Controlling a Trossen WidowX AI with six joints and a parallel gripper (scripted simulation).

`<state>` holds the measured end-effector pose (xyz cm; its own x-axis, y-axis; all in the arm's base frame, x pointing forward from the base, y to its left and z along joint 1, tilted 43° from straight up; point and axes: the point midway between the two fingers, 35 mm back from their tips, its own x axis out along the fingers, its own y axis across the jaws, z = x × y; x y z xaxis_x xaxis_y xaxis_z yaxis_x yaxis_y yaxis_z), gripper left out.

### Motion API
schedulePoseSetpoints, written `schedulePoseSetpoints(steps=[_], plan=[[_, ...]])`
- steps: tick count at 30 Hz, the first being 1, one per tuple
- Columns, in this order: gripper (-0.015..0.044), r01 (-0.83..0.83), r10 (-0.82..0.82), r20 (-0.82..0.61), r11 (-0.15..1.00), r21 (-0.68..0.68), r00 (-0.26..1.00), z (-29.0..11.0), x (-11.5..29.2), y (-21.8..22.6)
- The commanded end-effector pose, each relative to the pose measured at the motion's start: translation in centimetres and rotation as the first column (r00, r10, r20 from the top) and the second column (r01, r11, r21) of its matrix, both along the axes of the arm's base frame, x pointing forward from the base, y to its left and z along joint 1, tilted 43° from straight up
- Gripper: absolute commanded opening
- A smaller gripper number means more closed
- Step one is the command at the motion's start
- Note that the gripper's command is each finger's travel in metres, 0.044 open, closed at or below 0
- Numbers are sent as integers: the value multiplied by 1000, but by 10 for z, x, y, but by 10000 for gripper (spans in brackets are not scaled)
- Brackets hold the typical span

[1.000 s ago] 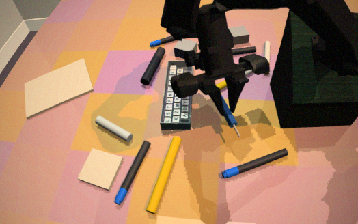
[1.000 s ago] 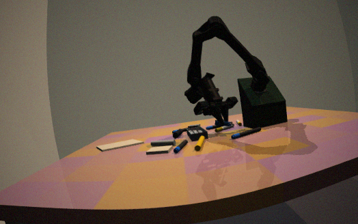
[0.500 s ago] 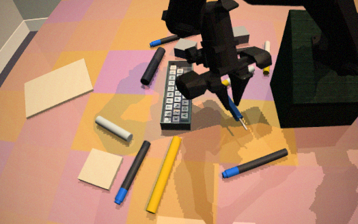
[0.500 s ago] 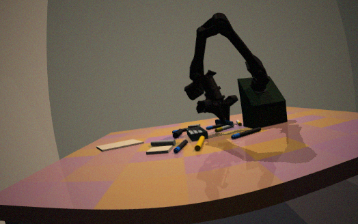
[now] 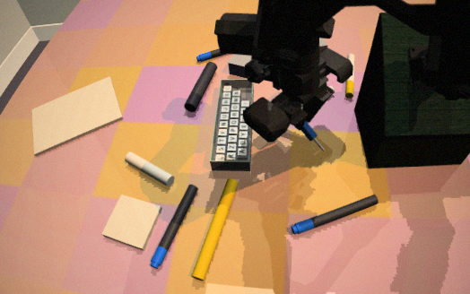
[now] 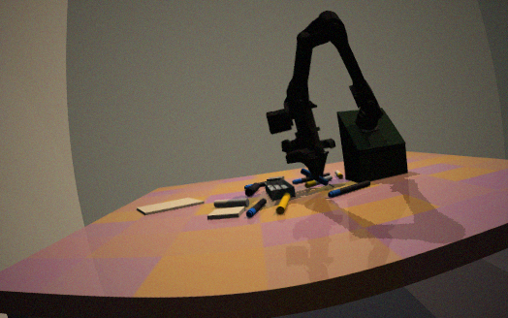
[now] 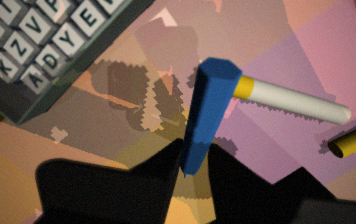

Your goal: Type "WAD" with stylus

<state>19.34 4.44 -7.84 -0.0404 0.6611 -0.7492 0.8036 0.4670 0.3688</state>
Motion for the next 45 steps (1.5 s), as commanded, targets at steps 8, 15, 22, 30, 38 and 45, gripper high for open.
schedulePoseSetpoints(steps=[8,15,22,30,38,45], plan=[[0,66,17,252,945,-320,968,-11,21,-26],[0,195,8,418,877,-440,908,-1,38,-42],[0,366,-10,589,792,-489,808,20,53,-56],[0,561,-37,758,695,-449,652,54,63,-70],[0,566,-37,761,693,-447,647,55,63,-70],[0,565,-38,761,693,-447,648,48,66,-65]])
